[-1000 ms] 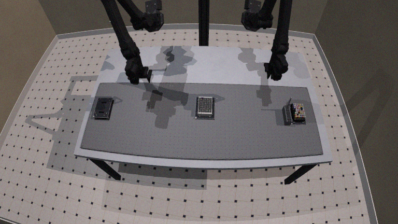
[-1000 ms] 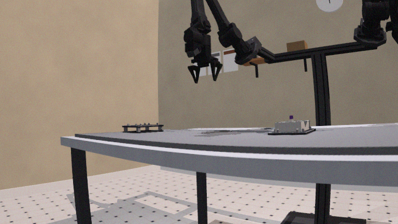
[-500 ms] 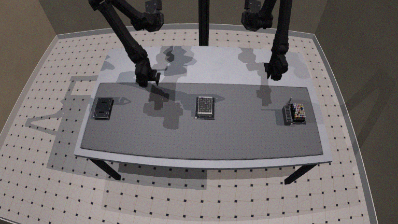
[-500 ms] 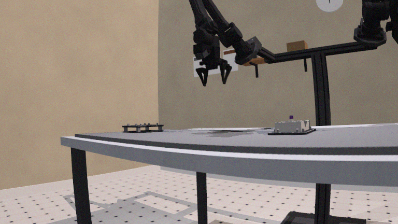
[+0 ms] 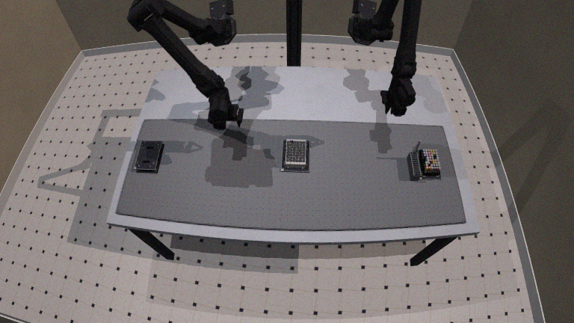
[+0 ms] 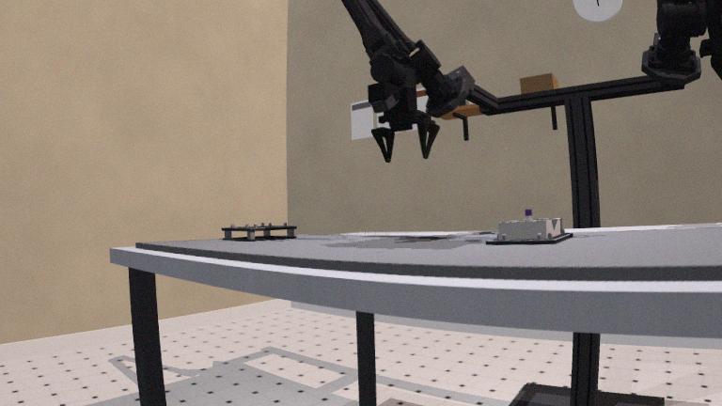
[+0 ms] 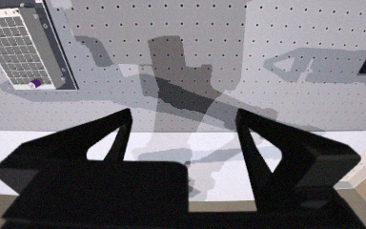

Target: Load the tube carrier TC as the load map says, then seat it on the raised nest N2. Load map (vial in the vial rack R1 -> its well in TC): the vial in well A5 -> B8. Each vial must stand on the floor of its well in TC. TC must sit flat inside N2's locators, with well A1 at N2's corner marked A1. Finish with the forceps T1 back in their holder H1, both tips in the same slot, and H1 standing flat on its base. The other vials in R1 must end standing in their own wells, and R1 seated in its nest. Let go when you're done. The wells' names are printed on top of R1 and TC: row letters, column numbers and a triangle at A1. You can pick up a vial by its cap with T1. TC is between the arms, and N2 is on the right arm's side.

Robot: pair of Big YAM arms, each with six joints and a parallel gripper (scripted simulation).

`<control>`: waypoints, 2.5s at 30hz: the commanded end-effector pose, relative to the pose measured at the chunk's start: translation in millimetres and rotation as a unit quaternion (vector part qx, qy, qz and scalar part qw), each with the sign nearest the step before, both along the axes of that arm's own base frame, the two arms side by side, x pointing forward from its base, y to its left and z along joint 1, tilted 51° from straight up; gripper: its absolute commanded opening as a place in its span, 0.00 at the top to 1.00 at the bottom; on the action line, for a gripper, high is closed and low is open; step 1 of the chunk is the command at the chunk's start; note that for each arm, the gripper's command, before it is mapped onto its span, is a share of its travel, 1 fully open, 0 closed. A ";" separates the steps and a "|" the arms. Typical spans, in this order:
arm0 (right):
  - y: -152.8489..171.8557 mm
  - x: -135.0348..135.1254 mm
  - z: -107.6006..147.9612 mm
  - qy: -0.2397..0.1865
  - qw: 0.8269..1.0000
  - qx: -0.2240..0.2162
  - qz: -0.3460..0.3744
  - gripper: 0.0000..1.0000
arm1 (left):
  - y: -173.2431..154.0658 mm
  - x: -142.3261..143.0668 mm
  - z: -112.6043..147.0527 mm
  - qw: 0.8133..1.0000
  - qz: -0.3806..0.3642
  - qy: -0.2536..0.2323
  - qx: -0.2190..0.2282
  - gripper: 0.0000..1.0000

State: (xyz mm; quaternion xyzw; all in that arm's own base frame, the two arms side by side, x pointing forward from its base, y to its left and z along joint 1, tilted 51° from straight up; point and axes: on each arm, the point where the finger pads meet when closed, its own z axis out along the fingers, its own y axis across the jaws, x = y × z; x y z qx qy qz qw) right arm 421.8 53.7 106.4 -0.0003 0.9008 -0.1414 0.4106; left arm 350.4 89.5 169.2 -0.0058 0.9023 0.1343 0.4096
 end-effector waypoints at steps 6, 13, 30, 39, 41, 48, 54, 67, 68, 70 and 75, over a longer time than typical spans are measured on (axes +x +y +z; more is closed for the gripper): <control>35.9 18.5 -13.4 -0.005 1.000 0.012 0.001 0.00 | 1.7 2.8 6.9 1.000 0.005 -0.008 -0.003 0.77; 51.9 24.3 -23.8 0.002 1.000 0.009 0.001 0.00 | 1.7 2.8 6.9 1.000 0.005 -0.008 -0.003 0.77; 102.3 48.9 -47.6 0.000 1.000 0.010 0.002 0.00 | 1.7 2.8 6.9 1.000 0.005 -0.008 -0.003 0.77; 131.8 60.9 -64.0 0.006 1.000 0.006 0.003 0.00 | 1.7 2.8 6.9 1.000 0.005 -0.008 -0.003 0.77; 138.6 64.1 -67.2 0.006 1.000 0.006 0.003 0.00 | 1.7 2.8 6.9 1.000 0.005 -0.008 -0.003 0.77; 155.4 72.0 -75.2 0.006 1.000 0.006 0.003 0.00 | 1.7 2.8 6.9 1.000 0.005 -0.008 -0.003 0.77; 175.8 81.6 -84.7 0.006 1.000 0.006 0.004 0.00 | 1.7 2.8 6.9 1.000 0.005 -0.008 -0.003 0.77; 213.2 99.2 -101.9 0.006 1.000 0.006 0.004 0.00 | 1.7 2.8 6.9 1.000 0.005 -0.008 -0.003 0.77; 216.6 100.9 -103.5 0.006 1.000 0.006 0.004 0.00 | 1.7 2.8 6.9 1.000 0.005 -0.008 -0.003 0.77; 223.4 104.1 -106.6 0.005 1.000 0.006 0.005 0.00 | 1.7 2.8 6.9 1.000 0.005 -0.008 -0.003 0.77; 240.4 112.1 -114.4 0.005 1.000 0.006 0.005 0.00 | 1.7 2.8 6.9 1.000 0.005 -0.008 -0.003 0.77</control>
